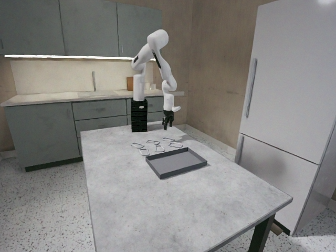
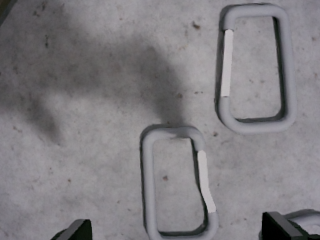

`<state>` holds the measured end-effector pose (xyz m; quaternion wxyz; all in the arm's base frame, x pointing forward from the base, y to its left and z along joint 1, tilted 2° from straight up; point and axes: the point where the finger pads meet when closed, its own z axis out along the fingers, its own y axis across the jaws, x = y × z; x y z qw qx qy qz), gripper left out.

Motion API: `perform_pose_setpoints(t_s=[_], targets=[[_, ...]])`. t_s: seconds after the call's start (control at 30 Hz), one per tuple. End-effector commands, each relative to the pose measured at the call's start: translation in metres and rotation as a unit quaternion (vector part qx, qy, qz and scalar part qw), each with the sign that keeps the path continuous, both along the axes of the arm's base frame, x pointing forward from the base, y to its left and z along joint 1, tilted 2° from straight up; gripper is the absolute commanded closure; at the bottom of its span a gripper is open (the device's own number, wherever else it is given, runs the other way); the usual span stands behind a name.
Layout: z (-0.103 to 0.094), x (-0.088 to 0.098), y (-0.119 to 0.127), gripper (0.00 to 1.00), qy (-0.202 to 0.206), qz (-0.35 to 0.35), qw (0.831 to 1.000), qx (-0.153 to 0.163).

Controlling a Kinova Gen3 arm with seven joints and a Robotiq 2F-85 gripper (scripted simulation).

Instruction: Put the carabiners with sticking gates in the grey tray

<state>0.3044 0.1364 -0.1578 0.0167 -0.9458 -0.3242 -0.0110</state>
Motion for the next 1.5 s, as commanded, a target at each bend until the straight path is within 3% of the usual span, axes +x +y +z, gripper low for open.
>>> perform_pose_setpoints(t_s=[0.0,0.3,0.33,0.87,0.9,1.43,1.47], targets=[[0.000,0.000,0.000,0.00,0.000,0.000,1.000,0.000],[0.000,0.000,0.000,0.00,0.000,0.000,1.000,0.000],[-0.001,0.014,-0.038,0.00,0.002,-0.061,0.998,0.001],[-0.001,0.014,-0.038,0.00,0.002,-0.061,0.998,0.001],[-0.003,0.020,-0.078,0.00,0.007,-0.118,0.993,-0.002],[-0.003,0.020,-0.078,0.00,0.007,-0.118,0.993,-0.002],[0.041,0.036,-0.088,0.00,0.009,-0.114,0.993,-0.006]])
